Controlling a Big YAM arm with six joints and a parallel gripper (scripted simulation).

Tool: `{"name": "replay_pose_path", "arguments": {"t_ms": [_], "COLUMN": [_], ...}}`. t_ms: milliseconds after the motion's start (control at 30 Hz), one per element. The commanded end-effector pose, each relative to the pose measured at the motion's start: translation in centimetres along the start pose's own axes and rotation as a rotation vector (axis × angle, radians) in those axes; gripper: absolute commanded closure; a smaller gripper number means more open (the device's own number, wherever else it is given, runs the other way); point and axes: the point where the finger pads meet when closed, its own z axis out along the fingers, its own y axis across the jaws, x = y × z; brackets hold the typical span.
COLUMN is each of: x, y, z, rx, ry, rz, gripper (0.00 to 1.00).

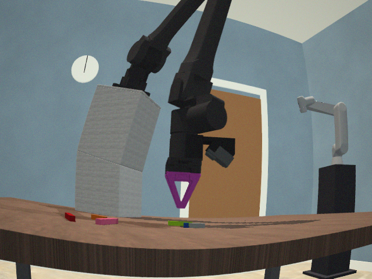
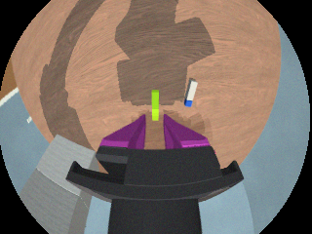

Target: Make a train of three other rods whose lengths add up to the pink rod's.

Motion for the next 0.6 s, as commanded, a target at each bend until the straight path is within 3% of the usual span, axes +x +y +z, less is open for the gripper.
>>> {"name": "replay_pose_path", "arguments": {"t_ms": [0, 567], "x": [-0.1, -0.2], "y": [-0.2, -0.1], "z": [0.8, 2.3], "rx": [0.011, 0.01], "ry": [-0.005, -0.005], "rz": [0.008, 0.004], "gripper": [0.76, 0.76]}}
